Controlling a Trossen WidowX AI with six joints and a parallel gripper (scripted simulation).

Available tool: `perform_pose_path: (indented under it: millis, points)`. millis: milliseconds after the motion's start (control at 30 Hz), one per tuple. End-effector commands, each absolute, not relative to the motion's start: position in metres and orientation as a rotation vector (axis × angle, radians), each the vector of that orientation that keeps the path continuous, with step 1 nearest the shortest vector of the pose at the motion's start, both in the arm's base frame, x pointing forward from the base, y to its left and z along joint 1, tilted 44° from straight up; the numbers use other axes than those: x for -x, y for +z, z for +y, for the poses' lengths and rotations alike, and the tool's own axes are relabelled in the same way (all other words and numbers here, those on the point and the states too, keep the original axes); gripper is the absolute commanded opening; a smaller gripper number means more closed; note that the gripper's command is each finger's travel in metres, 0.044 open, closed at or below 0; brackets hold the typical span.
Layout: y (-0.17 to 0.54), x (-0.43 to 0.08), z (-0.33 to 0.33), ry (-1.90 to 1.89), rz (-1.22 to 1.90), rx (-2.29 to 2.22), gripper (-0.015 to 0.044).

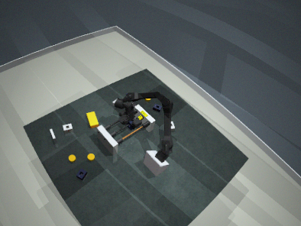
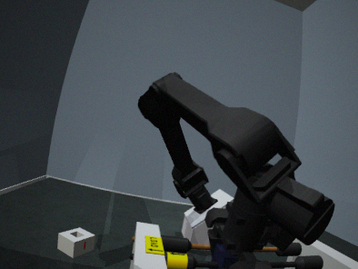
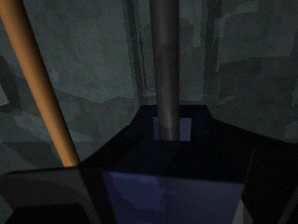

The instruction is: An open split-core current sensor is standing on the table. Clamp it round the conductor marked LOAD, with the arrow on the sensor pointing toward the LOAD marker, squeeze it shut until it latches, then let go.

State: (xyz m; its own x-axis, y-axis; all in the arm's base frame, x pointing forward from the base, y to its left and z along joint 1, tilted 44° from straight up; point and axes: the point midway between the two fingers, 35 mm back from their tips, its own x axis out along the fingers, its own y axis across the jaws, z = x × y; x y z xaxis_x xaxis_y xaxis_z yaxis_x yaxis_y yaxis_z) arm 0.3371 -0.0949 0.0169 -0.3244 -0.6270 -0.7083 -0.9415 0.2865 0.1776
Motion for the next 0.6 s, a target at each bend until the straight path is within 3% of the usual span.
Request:
perform_pose_path:
  millis: [0,100,433,567]
  points:
    - [0.0159,-0.3357,-0.0954,0.806,2.048,1.399,0.0000]
    - [0.0134,-0.3359,-0.0980,0.806,2.048,1.400,0.0000]
    - [0.0163,-0.3367,-0.0949,0.804,2.046,1.400,0.0262]
    - [0.0163,-0.3367,-0.0949,0.804,2.046,1.400,0.0262]
